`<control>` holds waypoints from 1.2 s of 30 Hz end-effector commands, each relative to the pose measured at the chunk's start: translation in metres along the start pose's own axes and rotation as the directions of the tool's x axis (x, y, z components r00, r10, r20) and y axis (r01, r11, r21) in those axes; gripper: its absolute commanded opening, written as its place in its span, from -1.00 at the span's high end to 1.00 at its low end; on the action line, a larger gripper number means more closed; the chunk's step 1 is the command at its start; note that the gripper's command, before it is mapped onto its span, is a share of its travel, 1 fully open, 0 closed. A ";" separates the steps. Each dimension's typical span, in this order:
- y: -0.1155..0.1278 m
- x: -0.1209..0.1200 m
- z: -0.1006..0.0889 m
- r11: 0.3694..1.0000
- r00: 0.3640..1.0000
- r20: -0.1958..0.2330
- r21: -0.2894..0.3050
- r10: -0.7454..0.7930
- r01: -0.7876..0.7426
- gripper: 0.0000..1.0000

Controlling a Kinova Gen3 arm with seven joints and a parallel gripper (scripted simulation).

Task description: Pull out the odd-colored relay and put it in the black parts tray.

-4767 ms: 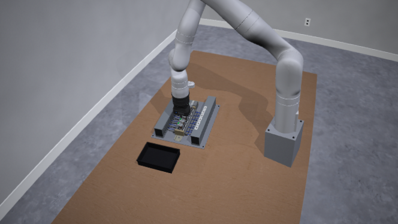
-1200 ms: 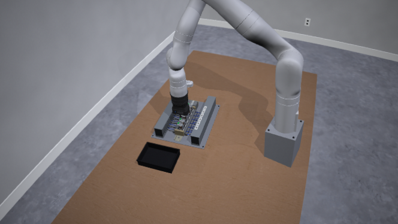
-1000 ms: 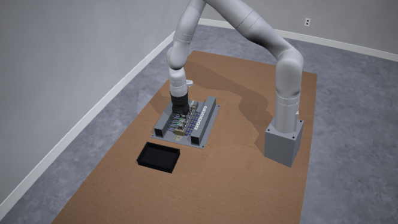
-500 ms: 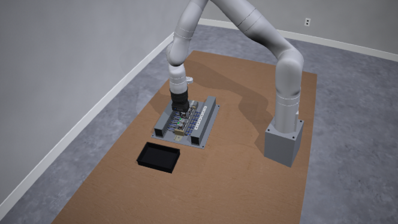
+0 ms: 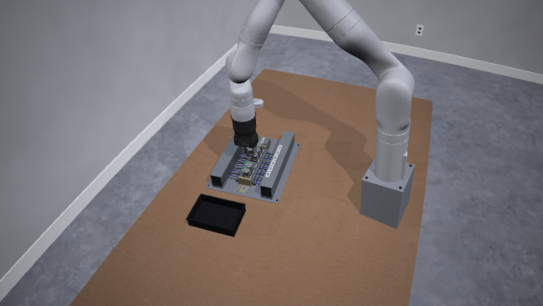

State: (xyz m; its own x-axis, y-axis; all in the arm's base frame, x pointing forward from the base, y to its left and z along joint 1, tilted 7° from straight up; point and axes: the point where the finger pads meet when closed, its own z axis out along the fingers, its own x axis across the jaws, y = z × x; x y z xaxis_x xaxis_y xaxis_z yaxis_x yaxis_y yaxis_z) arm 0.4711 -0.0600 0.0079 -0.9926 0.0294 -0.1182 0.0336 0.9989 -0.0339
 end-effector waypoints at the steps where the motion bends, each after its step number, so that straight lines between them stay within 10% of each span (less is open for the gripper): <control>1: 0.000 -0.001 -0.005 1.000 1.000 0.001 0.000 0.000 0.000 1.00; 36: 0.000 0.000 -0.033 1.000 1.000 0.001 0.000 0.000 0.000 1.00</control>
State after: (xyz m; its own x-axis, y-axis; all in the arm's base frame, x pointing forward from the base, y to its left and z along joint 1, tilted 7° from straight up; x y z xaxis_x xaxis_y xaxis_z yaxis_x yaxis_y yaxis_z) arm 0.4663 -0.0588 0.0398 -0.9926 0.0294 -0.1178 0.0336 0.9989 -0.0337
